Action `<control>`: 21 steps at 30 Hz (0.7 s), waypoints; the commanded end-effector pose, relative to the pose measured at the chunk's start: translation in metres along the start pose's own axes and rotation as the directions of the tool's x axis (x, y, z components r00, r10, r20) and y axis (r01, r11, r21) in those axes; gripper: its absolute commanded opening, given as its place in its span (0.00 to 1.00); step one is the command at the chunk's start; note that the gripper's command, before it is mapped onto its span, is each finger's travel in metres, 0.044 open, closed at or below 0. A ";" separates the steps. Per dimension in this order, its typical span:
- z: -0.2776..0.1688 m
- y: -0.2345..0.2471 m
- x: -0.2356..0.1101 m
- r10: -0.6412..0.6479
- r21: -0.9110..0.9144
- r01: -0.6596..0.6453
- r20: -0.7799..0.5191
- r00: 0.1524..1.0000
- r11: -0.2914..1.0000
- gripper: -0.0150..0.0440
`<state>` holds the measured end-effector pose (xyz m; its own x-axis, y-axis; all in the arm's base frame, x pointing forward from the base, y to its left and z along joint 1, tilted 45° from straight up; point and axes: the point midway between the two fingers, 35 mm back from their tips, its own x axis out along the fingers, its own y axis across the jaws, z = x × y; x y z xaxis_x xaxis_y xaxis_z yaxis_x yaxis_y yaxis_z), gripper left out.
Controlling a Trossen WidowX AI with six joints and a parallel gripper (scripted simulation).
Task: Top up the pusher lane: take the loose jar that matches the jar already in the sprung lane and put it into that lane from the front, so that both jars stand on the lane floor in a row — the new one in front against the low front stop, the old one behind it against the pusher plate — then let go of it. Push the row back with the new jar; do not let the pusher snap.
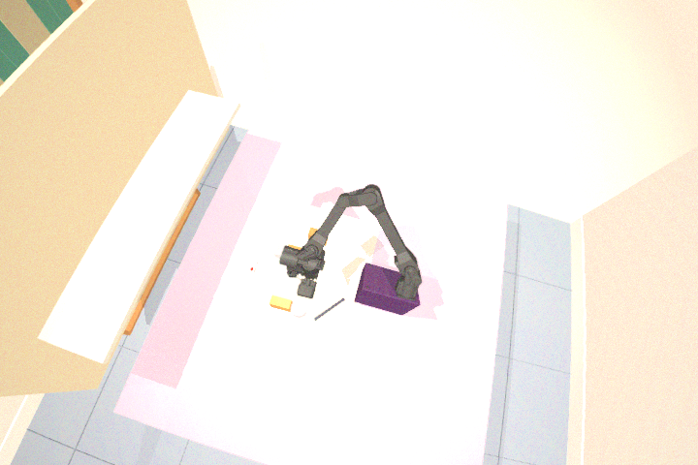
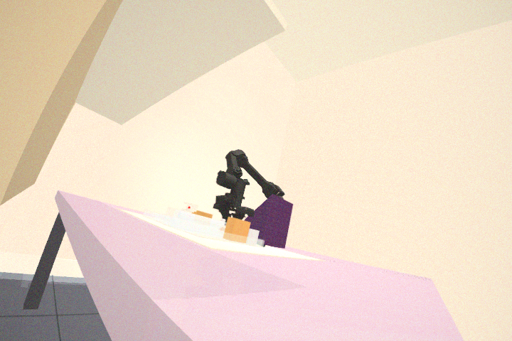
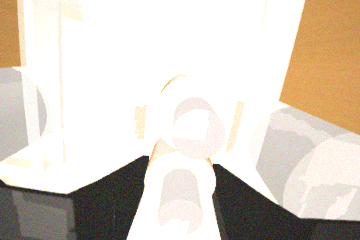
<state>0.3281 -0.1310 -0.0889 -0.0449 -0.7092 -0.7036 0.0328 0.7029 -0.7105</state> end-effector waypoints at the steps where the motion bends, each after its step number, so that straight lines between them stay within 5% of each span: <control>1: 0.001 -0.001 0.000 -0.002 0.007 0.001 0.006 1.000 1.000 0.25; 21: -0.002 -0.001 0.001 -0.002 0.007 0.001 0.006 1.000 1.000 0.25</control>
<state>0.3260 -0.1310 -0.0889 -0.0405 -0.7087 -0.7044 0.0375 0.7034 -0.7098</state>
